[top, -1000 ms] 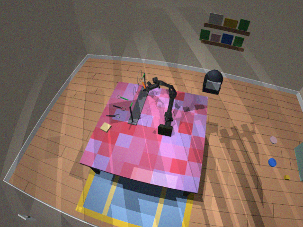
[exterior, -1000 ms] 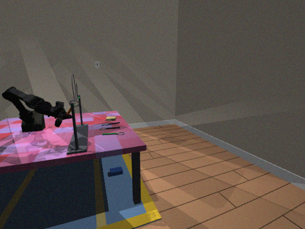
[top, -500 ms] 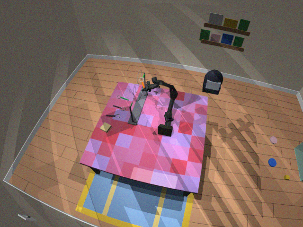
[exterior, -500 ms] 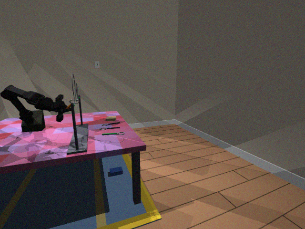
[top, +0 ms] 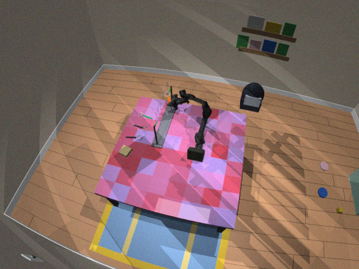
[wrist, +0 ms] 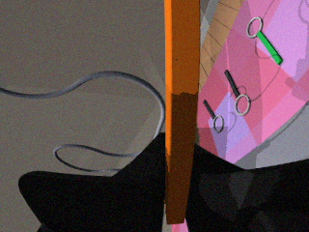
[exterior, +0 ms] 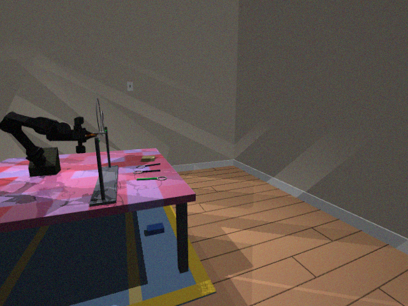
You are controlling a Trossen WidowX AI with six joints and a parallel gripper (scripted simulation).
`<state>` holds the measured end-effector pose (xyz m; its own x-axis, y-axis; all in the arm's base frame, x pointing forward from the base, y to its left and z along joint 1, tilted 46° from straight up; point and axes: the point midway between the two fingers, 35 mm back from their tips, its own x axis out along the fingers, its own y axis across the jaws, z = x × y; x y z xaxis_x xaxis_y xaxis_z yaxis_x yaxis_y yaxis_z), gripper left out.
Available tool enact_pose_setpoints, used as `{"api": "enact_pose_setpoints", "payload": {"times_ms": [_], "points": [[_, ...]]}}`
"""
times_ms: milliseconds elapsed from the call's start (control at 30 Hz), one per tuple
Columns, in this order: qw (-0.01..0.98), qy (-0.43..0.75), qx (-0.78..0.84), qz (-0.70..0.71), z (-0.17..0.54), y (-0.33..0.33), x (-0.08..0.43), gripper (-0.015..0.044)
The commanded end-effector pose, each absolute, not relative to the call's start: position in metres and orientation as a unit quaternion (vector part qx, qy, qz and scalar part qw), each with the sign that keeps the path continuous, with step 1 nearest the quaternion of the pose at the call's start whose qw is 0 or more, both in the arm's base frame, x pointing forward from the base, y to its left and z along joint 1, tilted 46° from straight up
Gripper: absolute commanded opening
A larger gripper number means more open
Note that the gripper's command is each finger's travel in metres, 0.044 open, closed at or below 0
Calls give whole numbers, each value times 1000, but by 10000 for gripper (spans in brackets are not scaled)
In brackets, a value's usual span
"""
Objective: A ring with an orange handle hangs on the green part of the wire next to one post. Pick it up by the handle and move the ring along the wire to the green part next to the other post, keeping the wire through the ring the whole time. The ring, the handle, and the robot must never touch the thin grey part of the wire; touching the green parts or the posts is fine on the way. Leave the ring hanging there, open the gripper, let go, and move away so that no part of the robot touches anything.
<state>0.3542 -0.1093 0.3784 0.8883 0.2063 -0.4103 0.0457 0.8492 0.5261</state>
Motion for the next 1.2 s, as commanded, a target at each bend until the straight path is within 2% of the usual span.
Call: {"api": "enact_pose_setpoints", "payload": {"times_ms": [0, 833, 1167], "points": [[924, 227, 303, 56, 387, -98, 354, -150], [840, 204, 492, 106, 437, -54, 356, -150], [805, 160, 562, 99, 461, -40, 366, -150]]}}
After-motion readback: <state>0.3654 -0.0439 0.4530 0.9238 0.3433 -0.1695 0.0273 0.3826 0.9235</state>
